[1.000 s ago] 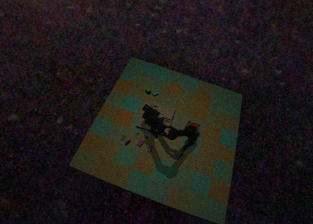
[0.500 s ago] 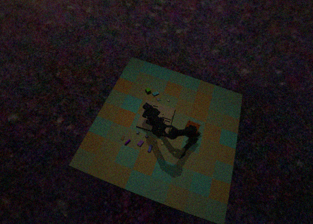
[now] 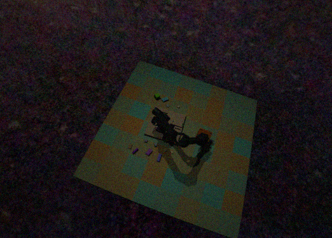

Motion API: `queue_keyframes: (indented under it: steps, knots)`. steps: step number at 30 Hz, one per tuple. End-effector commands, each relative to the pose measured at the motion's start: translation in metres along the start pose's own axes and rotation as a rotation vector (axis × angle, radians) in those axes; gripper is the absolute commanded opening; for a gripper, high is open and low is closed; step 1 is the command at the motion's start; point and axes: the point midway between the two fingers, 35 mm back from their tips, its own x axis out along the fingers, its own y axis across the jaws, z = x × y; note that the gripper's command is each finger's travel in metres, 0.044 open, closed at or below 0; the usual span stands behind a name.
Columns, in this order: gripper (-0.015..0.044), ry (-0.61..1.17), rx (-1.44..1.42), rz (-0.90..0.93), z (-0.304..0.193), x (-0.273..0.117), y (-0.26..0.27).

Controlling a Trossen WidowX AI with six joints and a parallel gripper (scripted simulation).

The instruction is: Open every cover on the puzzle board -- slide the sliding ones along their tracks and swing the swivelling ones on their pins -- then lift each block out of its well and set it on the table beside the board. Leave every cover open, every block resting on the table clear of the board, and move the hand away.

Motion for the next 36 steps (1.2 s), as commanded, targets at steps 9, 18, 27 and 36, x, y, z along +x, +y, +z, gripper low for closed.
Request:
queue_keyframes:
  steps: [9,18,27,36]
  knots:
    - [0.0080,0.007,-0.005,-0.003,-0.001,-0.030,-0.001]
    - [0.0080,0.007,-0.005,-0.004,-0.003,-0.048,-0.001]
    - [0.0080,0.024,-0.001,-0.010,-0.037,-0.053,-0.004]
    - [0.0080,0.038,0.002,-0.013,-0.073,-0.058,-0.003]
